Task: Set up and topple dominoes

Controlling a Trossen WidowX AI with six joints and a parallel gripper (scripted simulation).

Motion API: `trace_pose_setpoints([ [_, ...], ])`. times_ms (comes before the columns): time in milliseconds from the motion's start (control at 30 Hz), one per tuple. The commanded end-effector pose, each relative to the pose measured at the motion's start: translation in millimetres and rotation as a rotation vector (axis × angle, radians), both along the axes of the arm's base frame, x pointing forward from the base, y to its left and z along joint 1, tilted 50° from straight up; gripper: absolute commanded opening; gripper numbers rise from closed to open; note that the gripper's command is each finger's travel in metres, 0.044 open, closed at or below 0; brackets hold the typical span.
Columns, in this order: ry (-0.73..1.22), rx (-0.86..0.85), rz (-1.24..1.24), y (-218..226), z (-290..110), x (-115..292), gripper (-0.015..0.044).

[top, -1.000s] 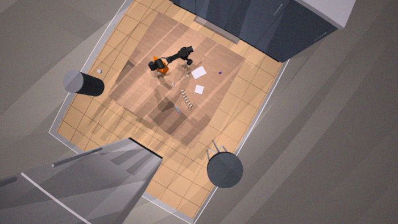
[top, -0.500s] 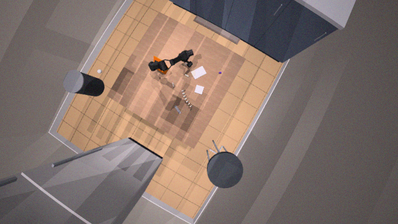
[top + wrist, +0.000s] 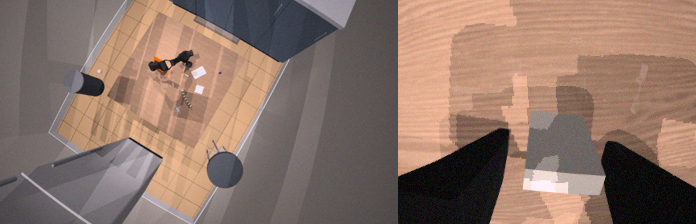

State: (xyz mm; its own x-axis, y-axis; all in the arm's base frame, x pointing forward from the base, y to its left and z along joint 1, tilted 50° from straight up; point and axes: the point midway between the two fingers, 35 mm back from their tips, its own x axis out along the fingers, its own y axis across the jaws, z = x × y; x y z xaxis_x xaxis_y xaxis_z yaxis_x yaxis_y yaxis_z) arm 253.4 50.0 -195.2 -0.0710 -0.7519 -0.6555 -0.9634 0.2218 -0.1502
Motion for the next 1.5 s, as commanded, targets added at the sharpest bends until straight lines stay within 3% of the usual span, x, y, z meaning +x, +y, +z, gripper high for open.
trace_pose_setpoints([
  [0,0.002,-0.001,0.006,0,0,0,0.0107],
  [333,-0.025,0.014,0.001,10,4,4,0.0107],
  [667,0.001,0.007,0.0,103,87,9,0.0107],
  [967,-0.013,0.006,-0.013,103,91,11,0.0107],
  [1133,-0.405,-0.004,-0.358,68,143,55,0.0107],
  [1467,-0.933,-0.051,-0.827,1,216,93,0.0107],
])
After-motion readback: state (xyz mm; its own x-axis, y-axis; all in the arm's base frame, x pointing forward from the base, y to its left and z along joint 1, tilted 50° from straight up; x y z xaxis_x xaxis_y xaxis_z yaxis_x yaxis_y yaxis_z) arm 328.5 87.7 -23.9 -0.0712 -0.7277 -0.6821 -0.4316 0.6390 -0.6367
